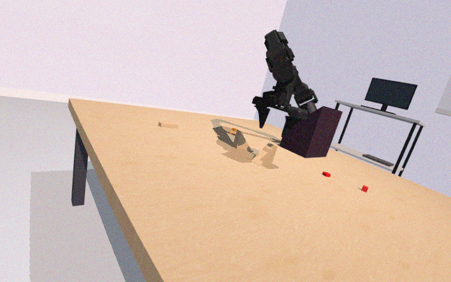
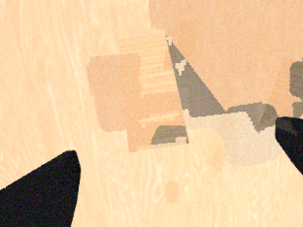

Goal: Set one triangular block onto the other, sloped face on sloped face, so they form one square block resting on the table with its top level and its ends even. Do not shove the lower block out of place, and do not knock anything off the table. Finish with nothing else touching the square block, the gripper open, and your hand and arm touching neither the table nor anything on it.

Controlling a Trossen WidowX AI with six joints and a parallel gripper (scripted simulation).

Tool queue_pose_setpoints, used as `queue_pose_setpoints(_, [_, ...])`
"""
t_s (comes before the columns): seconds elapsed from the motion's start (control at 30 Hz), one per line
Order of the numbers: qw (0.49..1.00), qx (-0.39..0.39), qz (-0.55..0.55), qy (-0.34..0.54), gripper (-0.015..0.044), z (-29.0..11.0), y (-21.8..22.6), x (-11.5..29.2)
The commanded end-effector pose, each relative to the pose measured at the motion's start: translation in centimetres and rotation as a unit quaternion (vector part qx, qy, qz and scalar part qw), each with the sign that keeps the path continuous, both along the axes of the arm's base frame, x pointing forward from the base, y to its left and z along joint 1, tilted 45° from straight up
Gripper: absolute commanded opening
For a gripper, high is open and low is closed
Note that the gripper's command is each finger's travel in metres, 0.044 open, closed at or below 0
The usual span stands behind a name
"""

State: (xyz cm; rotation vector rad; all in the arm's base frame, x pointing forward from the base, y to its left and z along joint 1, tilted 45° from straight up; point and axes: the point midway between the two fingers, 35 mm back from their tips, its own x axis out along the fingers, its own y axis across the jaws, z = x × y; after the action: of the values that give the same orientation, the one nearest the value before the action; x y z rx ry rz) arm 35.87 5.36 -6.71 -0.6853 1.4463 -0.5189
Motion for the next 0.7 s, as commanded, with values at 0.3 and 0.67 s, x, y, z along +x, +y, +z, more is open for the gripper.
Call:
queue_pose_setpoints(0.3, [1.000,0.000,-0.002,-0.005,0.0440,-1.4,-1.1,0.5])
queue_pose_setpoints(0.67, [1.000,0.000,-0.002,-0.005,0.0440,-2.8,-2.3,0.7])
